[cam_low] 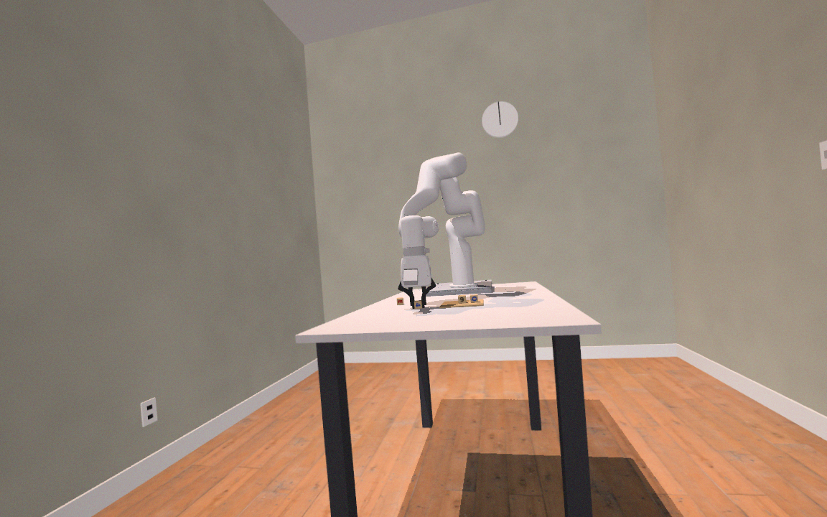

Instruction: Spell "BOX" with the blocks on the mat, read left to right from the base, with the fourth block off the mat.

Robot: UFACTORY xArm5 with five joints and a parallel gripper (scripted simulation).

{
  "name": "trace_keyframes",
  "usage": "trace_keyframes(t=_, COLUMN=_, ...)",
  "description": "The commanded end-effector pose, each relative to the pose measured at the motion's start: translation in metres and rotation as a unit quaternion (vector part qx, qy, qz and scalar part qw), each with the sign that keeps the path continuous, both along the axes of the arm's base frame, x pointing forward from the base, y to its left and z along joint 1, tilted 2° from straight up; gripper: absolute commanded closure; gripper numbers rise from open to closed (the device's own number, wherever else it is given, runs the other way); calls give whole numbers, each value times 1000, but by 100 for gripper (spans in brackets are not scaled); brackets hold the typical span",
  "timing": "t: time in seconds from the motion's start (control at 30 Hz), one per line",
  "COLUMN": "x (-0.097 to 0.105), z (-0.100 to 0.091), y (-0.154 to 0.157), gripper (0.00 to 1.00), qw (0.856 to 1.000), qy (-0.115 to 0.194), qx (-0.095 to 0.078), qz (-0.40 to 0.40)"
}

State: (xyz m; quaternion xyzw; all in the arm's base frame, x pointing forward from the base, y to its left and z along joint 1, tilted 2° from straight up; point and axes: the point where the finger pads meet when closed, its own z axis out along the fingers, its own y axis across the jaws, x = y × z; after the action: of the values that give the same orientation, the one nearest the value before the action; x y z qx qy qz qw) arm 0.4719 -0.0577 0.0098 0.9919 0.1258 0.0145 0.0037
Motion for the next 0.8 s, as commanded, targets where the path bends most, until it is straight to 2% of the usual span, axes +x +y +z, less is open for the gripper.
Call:
trace_keyframes(t=0.0, x=1, z=1, y=0, gripper=79, qw=1000, qy=-2, qx=0, qz=0)
trace_keyframes(t=0.47, x=1, z=3, y=0, gripper=79, qw=1000, qy=-2, qx=0, qz=0)
trace_keyframes(t=0.6, x=1, z=17, y=0, gripper=79, qw=1000, qy=-2, qx=0, qz=0)
trace_keyframes(t=0.67, x=1, z=17, y=0, gripper=79, qw=1000, qy=-2, qx=0, qz=0)
trace_keyframes(t=0.77, x=0, z=36, y=0, gripper=79, qw=1000, qy=-2, qx=0, qz=0)
